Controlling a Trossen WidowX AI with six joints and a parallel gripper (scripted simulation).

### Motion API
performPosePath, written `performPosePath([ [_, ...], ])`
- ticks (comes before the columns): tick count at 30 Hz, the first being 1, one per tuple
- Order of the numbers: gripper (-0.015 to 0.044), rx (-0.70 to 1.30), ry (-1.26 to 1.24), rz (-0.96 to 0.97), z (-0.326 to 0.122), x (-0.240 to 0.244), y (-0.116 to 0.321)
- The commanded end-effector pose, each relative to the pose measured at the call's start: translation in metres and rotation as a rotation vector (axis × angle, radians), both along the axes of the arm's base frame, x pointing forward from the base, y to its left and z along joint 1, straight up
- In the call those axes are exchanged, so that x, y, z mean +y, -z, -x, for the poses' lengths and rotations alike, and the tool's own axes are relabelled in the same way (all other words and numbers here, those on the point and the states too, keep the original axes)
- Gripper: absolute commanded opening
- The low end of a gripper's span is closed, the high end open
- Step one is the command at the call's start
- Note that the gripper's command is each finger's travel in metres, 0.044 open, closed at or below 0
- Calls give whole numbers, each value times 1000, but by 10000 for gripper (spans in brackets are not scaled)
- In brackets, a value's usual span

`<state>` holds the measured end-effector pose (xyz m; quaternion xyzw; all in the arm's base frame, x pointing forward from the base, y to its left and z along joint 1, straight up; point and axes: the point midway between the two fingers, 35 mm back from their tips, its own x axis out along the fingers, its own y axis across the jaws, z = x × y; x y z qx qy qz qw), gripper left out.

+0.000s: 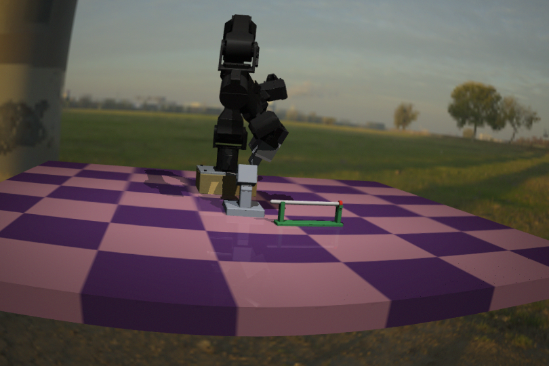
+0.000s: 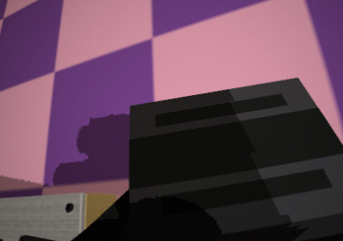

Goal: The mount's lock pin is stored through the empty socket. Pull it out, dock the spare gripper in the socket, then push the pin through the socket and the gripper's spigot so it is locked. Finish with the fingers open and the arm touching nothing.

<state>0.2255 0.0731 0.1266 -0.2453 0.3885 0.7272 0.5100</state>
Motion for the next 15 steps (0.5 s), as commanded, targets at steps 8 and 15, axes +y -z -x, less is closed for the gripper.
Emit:
performPosePath([
  [8, 0, -121, 54, -173, -5, -14, -13],
  [15, 0, -220, 93, -266, -10, -26, -21],
])
